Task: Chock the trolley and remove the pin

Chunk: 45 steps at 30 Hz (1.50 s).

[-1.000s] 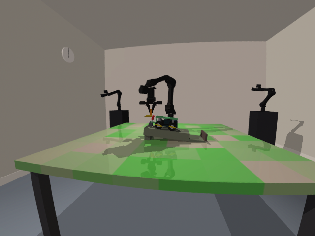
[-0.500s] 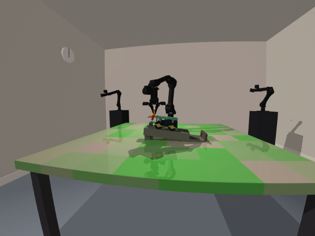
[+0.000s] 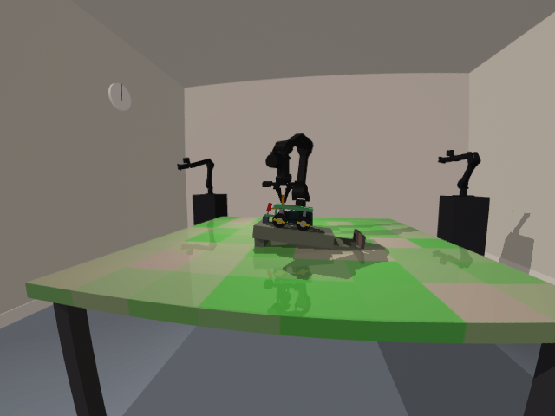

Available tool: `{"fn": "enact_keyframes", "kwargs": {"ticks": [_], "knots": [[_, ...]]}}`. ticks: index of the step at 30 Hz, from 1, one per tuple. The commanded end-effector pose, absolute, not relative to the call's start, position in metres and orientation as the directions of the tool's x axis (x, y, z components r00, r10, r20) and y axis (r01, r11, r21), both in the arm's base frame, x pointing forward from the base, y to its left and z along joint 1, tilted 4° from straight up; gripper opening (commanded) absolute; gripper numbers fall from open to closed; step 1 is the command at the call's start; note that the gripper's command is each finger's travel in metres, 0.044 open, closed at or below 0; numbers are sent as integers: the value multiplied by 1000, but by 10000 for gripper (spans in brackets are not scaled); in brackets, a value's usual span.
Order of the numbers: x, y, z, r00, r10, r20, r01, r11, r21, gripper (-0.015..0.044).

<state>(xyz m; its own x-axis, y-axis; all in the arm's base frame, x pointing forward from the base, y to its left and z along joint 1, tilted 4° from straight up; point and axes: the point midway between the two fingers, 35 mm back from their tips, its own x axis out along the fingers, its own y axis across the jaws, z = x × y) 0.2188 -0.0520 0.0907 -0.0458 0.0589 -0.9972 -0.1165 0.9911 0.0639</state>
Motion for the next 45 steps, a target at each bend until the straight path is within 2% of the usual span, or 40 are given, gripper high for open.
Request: {"fn": "enact_keyframes", "kwargs": {"ticks": [1, 45], "knots": [[220, -36, 92, -31, 61, -998, -115, 991, 64, 0], [236, 130, 100, -30, 75, -997, -116, 990, 78, 0]]}}
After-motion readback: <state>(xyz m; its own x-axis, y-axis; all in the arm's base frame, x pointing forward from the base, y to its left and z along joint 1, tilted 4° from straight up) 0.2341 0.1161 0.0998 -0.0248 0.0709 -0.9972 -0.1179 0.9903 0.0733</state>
